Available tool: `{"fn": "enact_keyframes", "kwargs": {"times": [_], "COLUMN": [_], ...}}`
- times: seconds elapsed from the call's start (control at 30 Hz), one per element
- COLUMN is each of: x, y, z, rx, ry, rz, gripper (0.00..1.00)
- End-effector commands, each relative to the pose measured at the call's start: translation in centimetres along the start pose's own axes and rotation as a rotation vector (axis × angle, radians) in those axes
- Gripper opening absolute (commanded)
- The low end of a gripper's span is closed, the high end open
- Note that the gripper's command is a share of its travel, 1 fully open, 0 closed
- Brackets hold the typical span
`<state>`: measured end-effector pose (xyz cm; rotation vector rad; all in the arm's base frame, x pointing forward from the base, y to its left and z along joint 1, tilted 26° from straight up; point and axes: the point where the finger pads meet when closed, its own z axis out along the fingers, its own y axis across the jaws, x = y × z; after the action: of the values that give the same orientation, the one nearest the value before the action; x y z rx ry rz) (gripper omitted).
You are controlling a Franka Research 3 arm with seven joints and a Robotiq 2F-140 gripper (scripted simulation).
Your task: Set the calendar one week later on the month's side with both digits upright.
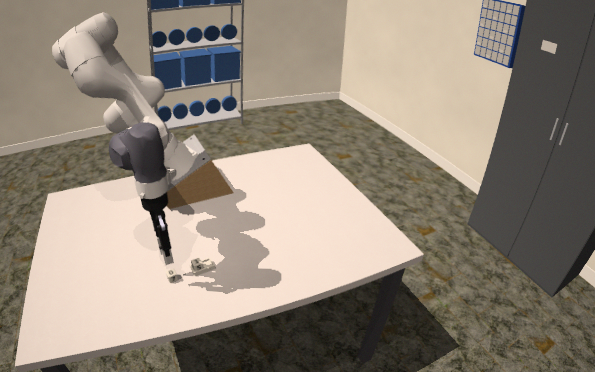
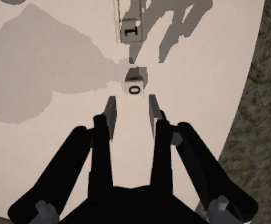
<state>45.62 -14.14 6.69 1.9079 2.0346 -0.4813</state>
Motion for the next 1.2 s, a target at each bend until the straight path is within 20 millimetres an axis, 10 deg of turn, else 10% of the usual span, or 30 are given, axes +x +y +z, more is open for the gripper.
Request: {"fn": "enact_keyframes", "kwargs": {"times": [0.0,1.17], "x": [0.0,0.0], "y": [0.2,0.2], "z": [-0.1,2.7], "rx": [-0.005,-0.005], "ry": [0.003,0.003], "rz": [-0.007,-0.007], "gripper": [0.28,0.28]}}
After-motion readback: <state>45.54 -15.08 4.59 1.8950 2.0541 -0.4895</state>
